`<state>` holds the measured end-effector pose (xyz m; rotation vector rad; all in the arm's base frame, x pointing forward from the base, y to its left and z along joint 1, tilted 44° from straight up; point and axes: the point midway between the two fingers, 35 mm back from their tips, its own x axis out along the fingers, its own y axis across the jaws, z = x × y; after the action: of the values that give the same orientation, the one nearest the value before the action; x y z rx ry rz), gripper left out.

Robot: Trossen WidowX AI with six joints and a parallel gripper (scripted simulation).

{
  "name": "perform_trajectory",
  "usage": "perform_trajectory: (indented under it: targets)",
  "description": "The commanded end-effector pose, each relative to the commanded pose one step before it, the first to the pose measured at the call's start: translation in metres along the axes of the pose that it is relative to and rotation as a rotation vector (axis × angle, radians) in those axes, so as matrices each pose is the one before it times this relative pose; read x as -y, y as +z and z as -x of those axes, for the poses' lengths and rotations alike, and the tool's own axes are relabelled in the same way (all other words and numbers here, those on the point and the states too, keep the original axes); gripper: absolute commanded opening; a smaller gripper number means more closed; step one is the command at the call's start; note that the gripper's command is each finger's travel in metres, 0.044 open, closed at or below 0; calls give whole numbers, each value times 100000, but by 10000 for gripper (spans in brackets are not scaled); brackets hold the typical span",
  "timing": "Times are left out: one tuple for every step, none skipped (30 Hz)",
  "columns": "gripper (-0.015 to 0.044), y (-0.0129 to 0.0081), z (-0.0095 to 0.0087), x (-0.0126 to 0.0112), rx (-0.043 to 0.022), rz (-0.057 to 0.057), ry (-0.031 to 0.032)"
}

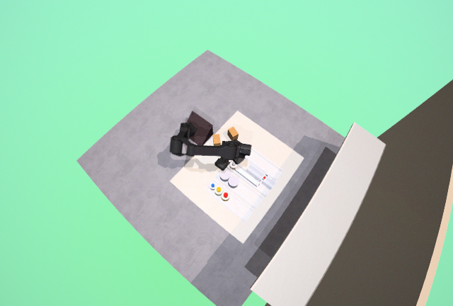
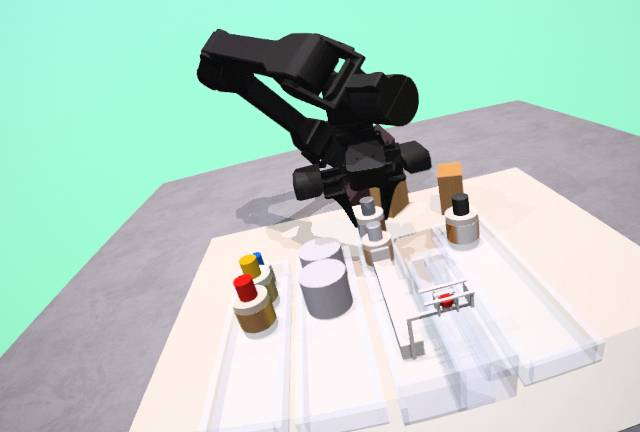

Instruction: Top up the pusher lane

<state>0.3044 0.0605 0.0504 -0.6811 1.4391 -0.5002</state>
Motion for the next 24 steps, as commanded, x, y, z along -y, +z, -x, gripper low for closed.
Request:
perform_trajectory:
  targets:
    - [0,1041,349,158,2570,-1751,134]
    - [0,38,6,2,2,-2,0]
    - [0,38,6,4,2,-2,0]
    - [0,38,6,4,2,-2,0]
    - [0,38,6,4,2,-2,0]
    - [0,38,6,4,2,-2,0]
    - [0,38,6,4,2,-2,0]
    - [0,38,6,4,2,-2,0]
    - [0,38,6,4,2,-2,0]
    - [0,38,6,4,2,-2,0]
    - [0,38,6,4,2,-2,0]
    - [0,38,6,4,2,-2,0]
    - [0,38,6,4,2,-2,0]
    - [0,38,6,4,2,-2,0]
    - [0,38,6,4,2,-2,0]
    - [0,38,6,4,2,-2,-1]
    - [0,38,5,4,2,-2,-1]
    - [0,38,5,4,2,-2,-1]
    - [0,38,5,4,2,-2,-1]
    - [0,39,5,4,2,-2,-1]
    - [0,37,9,4,1,-2,-1]
    - [0,37,9,4,1,-2,-1]
    - [0,37,9,4,1,-2,-1]
    - [0,38,10,4,2,-2,-1]
